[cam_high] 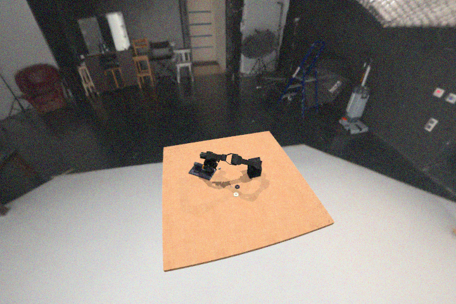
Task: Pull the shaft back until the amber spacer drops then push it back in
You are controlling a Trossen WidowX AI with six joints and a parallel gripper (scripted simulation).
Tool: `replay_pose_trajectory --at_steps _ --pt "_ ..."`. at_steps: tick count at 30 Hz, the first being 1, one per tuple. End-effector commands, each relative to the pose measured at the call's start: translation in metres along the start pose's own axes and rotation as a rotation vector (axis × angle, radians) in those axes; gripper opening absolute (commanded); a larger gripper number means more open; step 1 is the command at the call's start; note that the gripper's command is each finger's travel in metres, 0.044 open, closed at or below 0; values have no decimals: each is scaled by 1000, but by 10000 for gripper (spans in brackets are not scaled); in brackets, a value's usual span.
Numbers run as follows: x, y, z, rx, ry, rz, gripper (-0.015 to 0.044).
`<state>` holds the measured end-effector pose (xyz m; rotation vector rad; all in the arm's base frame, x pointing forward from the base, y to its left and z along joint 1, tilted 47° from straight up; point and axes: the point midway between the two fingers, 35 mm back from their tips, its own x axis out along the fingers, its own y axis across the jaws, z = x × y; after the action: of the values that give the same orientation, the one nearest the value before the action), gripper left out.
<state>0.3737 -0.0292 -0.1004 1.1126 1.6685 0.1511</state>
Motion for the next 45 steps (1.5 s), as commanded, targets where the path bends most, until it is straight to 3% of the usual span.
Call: replay_pose_trajectory --at_steps 1,3,10,45 --pt "0 0 0 0 0 0 99" --pt "0 0 0 0 0 0 46" --pt "0 0 0 1 0 2 0" --pt "0 0 -18 3 0 3 0"
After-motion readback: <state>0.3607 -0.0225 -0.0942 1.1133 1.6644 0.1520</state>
